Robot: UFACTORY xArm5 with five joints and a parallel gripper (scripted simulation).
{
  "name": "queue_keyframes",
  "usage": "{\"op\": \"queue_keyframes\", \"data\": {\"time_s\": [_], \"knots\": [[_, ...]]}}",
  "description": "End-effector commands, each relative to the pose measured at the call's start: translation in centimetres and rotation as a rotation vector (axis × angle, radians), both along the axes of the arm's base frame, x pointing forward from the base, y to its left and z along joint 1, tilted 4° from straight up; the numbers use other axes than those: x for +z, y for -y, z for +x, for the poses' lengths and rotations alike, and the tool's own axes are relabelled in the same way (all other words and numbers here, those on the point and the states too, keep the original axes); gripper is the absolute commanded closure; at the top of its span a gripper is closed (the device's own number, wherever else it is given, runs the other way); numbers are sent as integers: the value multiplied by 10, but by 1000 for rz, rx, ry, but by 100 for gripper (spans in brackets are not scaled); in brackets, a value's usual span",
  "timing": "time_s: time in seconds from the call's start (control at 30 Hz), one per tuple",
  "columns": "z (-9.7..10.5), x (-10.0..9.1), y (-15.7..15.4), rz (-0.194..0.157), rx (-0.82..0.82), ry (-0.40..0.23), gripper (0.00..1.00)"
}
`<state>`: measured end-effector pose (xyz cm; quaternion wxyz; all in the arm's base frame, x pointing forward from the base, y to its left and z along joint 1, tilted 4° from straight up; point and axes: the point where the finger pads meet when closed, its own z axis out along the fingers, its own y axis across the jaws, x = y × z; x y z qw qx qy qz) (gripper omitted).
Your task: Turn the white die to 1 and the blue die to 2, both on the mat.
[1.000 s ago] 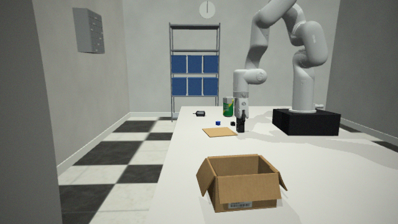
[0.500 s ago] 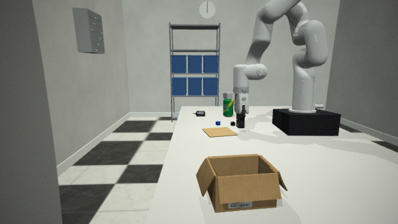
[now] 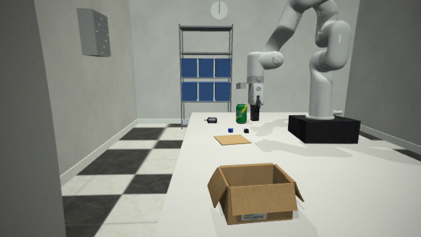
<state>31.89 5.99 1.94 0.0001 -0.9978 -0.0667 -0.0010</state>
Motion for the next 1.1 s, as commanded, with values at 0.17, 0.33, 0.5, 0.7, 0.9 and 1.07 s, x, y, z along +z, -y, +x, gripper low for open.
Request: {"op": "queue_keyframes", "data": {"time_s": [0.17,0.33,0.5,0.7,0.9,1.07], "knots": [[-1,8,0,0,0,-2,85],[0,8,-1,0,-10,-2,85],[2,8,-3,0,-68,-2,85],[8,8,-9,-1,-204,-3,85],[15,8,-16,-1,-373,-4,85],[21,8,-22,-1,-514,-5,85]]}}
